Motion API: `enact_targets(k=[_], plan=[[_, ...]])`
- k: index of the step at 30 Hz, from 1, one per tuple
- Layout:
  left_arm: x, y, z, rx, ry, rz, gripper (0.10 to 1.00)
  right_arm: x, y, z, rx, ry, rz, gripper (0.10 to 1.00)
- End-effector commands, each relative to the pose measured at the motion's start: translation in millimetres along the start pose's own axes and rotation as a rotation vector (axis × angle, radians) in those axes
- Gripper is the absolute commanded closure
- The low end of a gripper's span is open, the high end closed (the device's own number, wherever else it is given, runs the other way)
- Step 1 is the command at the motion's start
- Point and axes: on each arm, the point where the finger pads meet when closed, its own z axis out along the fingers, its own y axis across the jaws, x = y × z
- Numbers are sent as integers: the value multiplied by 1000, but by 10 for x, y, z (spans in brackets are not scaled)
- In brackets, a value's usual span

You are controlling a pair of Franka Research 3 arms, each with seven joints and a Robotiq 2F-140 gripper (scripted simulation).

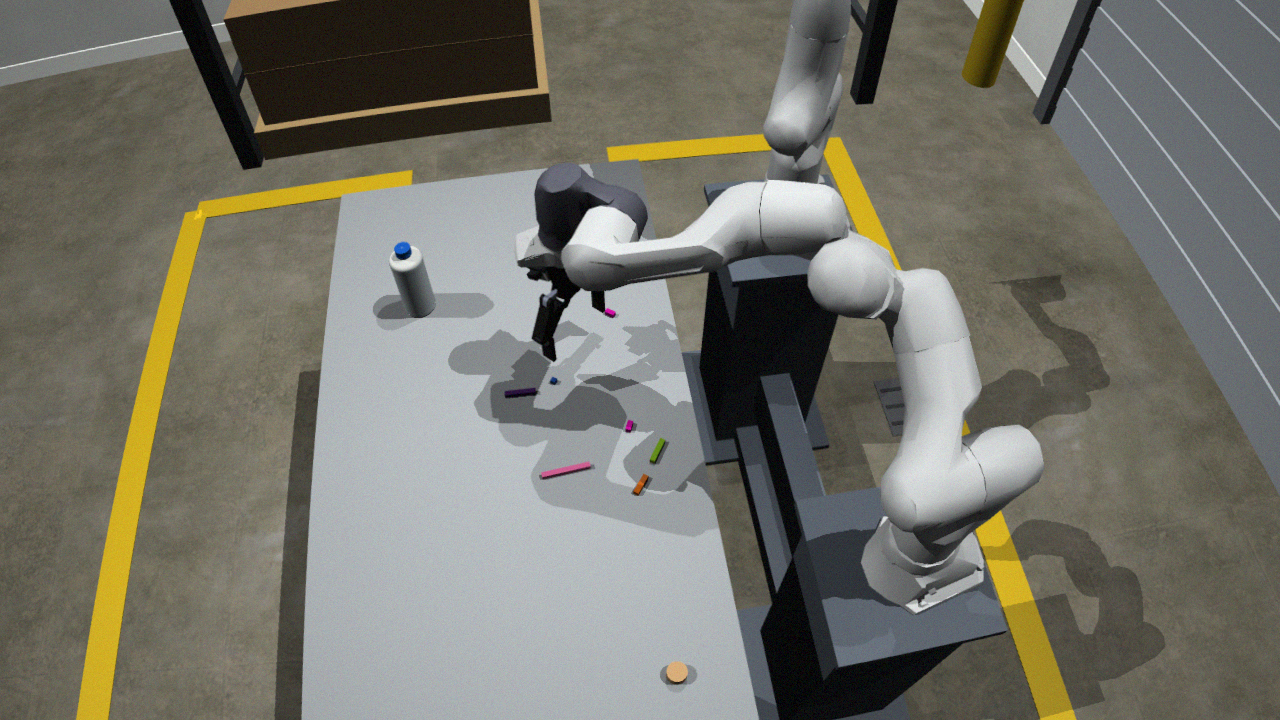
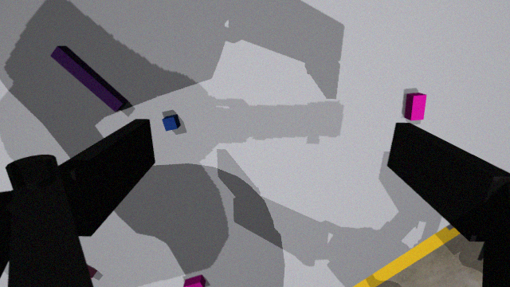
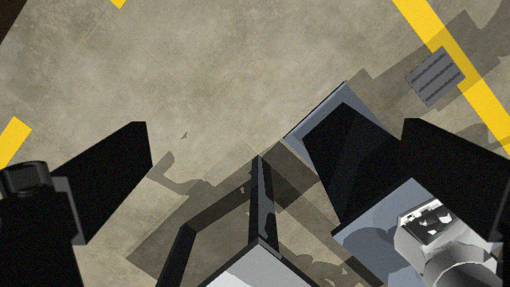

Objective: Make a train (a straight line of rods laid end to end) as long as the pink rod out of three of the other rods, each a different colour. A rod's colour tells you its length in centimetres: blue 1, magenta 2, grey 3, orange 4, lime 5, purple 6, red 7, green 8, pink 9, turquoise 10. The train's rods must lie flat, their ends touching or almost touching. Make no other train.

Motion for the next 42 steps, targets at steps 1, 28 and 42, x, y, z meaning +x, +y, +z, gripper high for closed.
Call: enact_targets(k=[1, 28, 42], plan=[[-5, 9, 2, -2, -2, -3, 98, -6, -1, 5, -2, -2, 6, 98], [-27, -274, -58, -6, -5, 467, 98, -6, -1, 5, -2, -2, 6, 98], [-38, -403, -93, -7, -5, 684, 98, -6, -1, 5, -2, -2, 6, 98]])
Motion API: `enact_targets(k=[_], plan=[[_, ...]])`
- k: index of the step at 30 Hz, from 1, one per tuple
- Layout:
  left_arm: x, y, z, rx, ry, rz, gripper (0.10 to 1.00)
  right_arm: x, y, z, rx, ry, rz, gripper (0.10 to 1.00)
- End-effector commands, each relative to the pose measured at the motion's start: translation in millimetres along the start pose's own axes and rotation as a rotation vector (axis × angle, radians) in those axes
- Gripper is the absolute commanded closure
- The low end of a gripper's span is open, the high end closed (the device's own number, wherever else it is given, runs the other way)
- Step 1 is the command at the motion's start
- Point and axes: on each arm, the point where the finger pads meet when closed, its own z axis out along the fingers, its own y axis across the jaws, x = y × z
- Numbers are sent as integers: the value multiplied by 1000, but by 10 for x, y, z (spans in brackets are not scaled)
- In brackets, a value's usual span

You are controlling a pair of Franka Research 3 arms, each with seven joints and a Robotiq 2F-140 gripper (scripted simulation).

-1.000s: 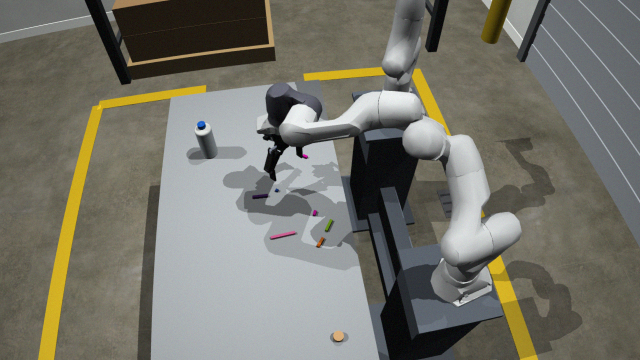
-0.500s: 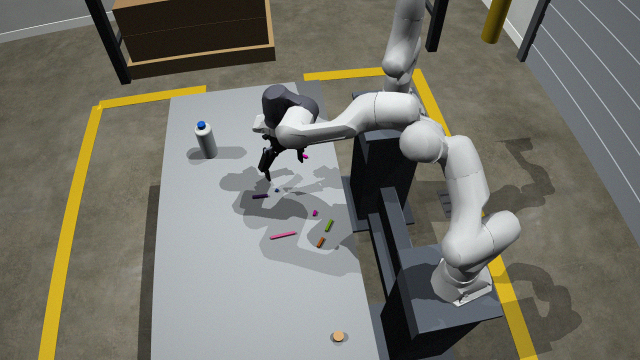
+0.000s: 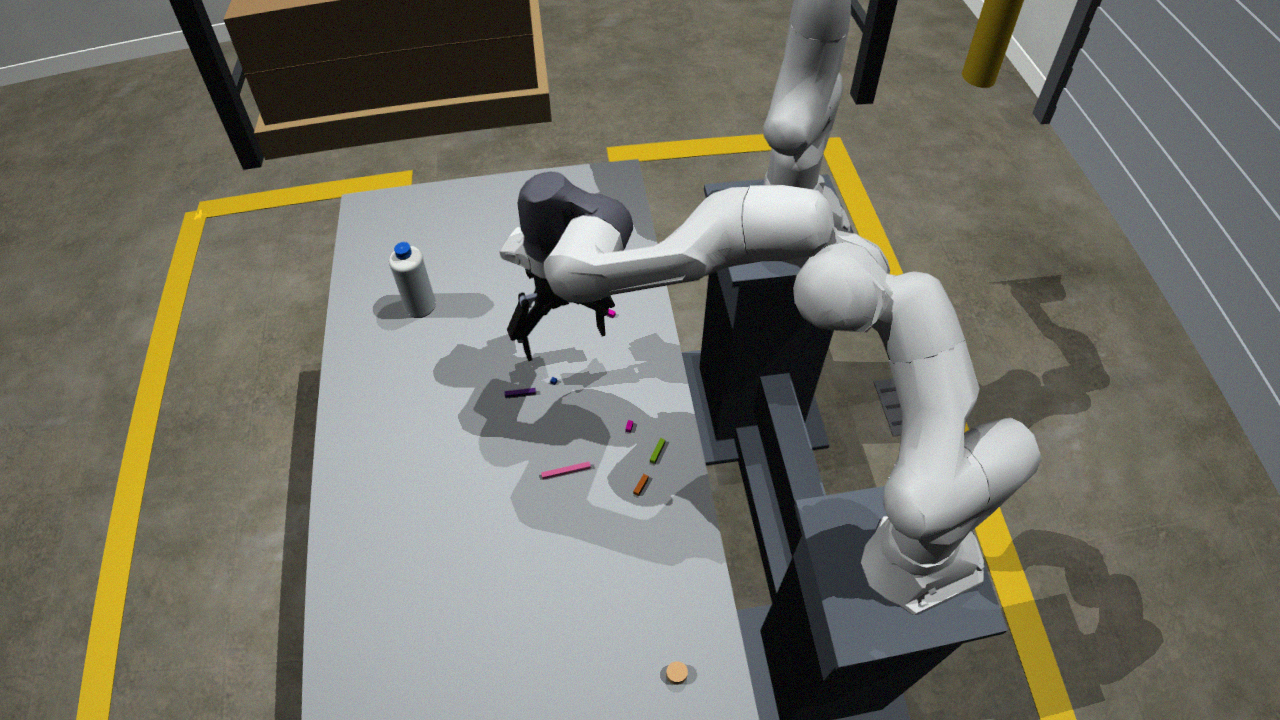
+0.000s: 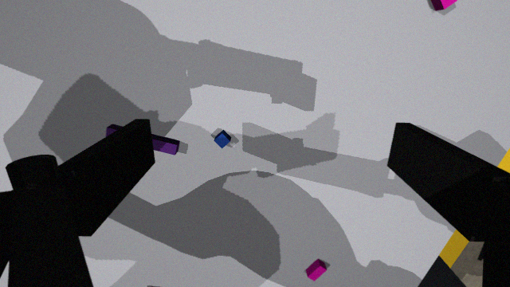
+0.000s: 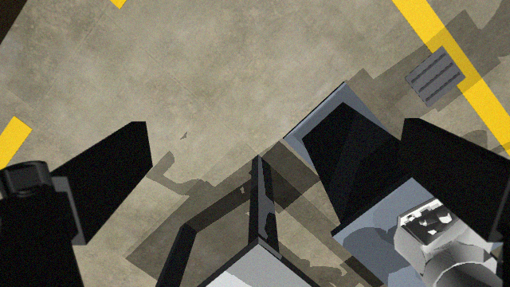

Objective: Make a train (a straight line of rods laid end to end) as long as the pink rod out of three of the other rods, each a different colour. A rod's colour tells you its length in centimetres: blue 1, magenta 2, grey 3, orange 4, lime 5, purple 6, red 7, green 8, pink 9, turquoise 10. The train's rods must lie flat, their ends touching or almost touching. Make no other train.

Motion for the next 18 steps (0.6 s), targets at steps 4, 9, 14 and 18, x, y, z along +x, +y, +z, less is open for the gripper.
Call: enact_targets(k=[4, 9, 14, 18], plan=[[-39, -82, -33, 8, 8, 215, 98, -6, -1, 5, -2, -2, 6, 98], [-61, -113, -44, 8, 7, 278, 98, -6, -1, 5, -2, -2, 6, 98], [-92, -156, -62, 9, 7, 370, 98, -6, -1, 5, -2, -2, 6, 98], [-114, -187, -74, 9, 7, 434, 98, -6, -1, 5, -2, -2, 6, 98]])
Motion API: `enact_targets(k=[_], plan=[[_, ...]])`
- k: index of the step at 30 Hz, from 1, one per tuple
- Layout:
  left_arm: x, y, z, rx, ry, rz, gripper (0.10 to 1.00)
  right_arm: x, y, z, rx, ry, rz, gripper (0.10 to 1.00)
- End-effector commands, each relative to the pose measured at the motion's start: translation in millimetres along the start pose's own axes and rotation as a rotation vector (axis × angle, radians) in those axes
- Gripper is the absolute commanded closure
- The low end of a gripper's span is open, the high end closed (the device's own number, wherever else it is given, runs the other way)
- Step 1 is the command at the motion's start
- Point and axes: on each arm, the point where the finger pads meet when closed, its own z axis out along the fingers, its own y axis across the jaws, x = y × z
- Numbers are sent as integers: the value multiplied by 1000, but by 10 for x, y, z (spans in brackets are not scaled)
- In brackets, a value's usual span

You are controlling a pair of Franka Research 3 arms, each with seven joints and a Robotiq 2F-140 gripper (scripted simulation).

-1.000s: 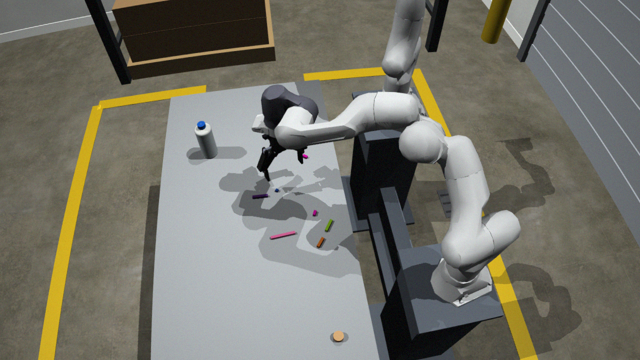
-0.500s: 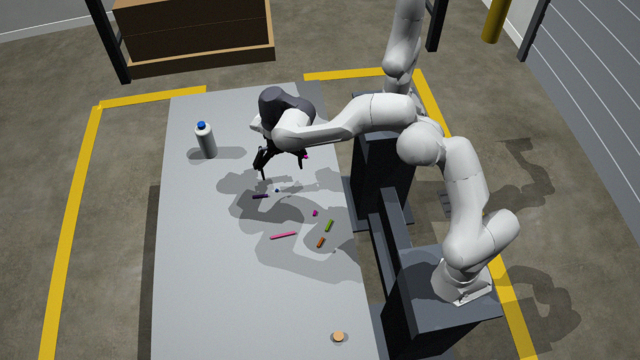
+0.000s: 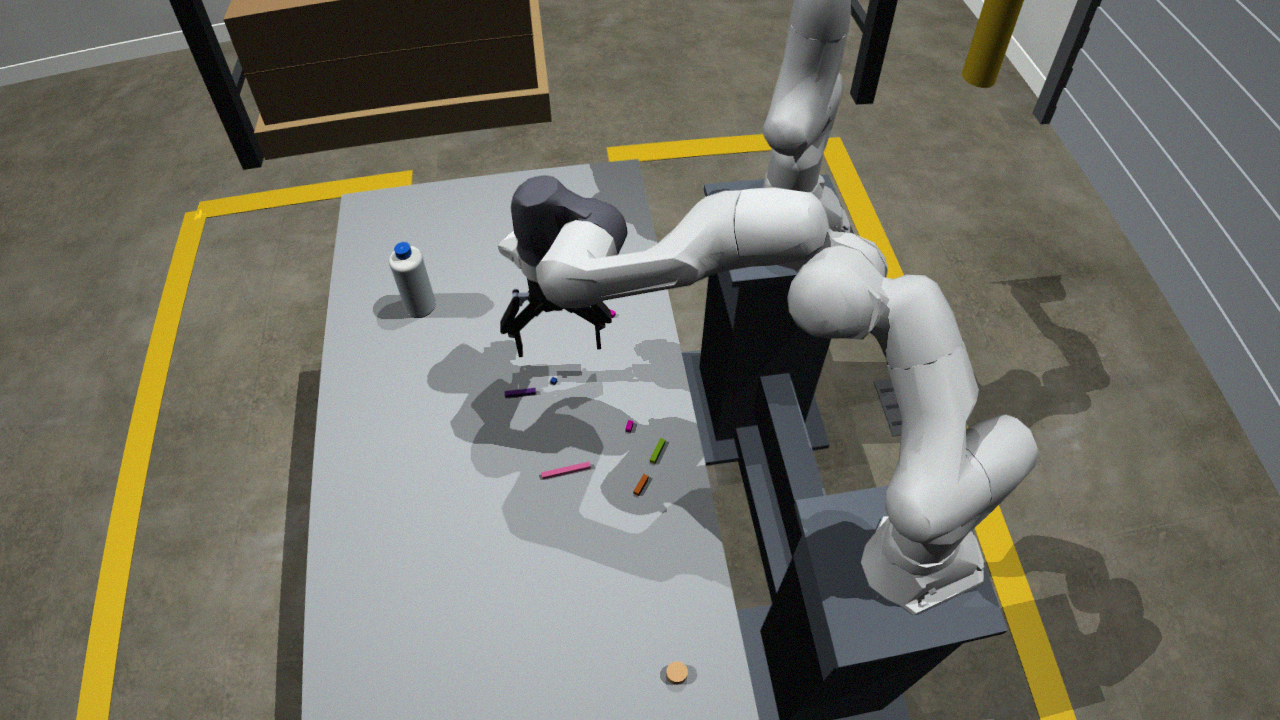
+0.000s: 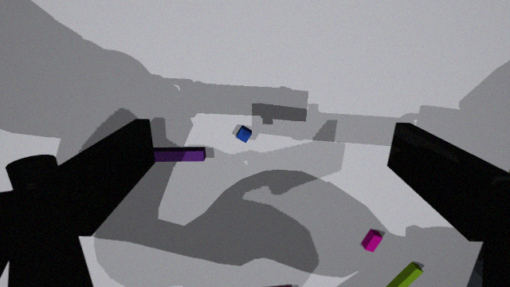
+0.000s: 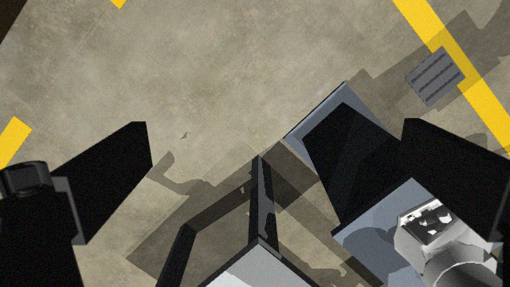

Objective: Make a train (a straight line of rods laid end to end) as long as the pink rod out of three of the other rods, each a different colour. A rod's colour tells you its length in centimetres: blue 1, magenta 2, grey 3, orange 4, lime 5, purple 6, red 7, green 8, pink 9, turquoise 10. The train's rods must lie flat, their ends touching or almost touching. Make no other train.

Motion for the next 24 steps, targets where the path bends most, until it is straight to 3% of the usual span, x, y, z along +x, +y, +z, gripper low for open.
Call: enact_targets(k=[1, 24], plan=[[-38, -50, -26, 9, 5, 167, 98, -6, -1, 5, -2, -2, 6, 98], [-204, -180, -104, 14, 3, 530, 98, -6, -1, 5, -2, -2, 6, 98]])
